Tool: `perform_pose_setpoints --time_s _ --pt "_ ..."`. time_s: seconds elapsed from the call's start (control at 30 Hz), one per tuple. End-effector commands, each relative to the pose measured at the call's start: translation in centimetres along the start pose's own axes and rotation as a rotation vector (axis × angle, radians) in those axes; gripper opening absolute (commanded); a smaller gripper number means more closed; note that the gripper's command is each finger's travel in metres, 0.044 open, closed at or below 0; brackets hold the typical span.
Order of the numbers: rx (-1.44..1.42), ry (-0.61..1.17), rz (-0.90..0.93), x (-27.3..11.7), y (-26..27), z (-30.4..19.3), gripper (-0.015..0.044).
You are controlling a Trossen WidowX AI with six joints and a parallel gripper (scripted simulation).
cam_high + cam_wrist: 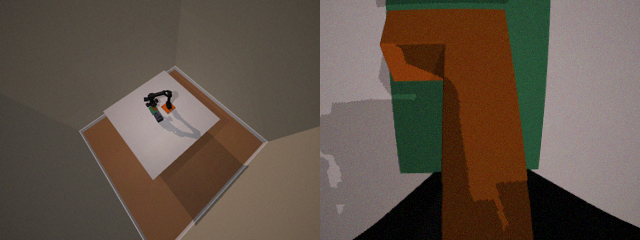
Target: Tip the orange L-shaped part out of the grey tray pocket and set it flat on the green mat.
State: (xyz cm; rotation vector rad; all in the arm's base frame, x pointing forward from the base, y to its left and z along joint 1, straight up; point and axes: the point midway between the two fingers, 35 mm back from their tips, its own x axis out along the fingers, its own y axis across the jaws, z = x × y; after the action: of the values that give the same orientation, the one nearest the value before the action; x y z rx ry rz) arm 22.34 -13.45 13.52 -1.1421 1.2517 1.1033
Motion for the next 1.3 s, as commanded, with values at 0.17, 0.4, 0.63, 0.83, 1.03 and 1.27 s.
perform_pose_setpoints --time_s 0.17,0.4,0.63,0.83,1.03,1.27 --pt "-0.004 0.000 0.002 1.6 0.0 0.0 0.0000" --pt "-0.004 0.000 0.002 2.7 0.1 0.0 0.0000" --pt "-0.004 0.000 0.002 3.2 0.1 0.0 0.0000" --pt "-0.004 0.000 0.002 3.2 0.1 0.0 0.0000" --pt "0.000 -0.001 0.002 3.2 0.1 0.0 0.0026" --pt "0.000 -0.001 0.002 3.2 0.1 0.0 0.0210"
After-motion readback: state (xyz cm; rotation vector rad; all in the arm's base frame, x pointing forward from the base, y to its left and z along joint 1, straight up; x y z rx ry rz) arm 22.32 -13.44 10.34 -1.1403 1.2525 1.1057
